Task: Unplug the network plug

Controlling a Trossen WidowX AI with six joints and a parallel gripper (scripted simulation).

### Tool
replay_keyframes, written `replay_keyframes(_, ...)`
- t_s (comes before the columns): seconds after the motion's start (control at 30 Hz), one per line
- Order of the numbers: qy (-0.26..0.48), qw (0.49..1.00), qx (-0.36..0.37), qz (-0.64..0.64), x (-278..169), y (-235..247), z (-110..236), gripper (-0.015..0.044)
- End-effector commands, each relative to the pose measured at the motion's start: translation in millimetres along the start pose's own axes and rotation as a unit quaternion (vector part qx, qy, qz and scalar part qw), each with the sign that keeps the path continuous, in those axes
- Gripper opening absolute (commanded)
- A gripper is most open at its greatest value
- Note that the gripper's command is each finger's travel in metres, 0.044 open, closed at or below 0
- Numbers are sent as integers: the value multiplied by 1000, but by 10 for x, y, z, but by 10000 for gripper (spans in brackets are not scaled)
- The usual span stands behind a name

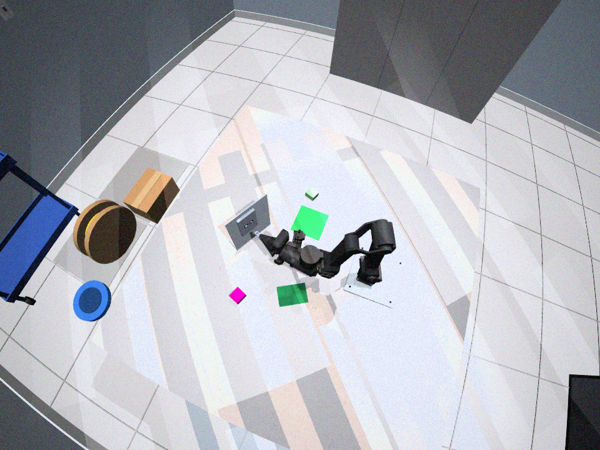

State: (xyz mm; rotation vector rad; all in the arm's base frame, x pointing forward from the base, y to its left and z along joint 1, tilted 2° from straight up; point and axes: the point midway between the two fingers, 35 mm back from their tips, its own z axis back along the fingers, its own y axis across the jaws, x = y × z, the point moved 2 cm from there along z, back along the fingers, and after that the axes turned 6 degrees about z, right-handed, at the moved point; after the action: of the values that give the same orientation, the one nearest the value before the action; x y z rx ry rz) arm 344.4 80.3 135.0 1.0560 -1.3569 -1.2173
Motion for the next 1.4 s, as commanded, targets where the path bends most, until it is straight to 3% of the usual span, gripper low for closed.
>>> replay_keyframes(0.0, -2, 1000, -2, 0, -2, -13, 37, 0)
replay_keyframes(0.67, -2, 1000, -2, -1, -64, -9, 146, 0)
replay_keyframes(1.37, -1, 1000, -2, 0, -16, 344, 222, 0)
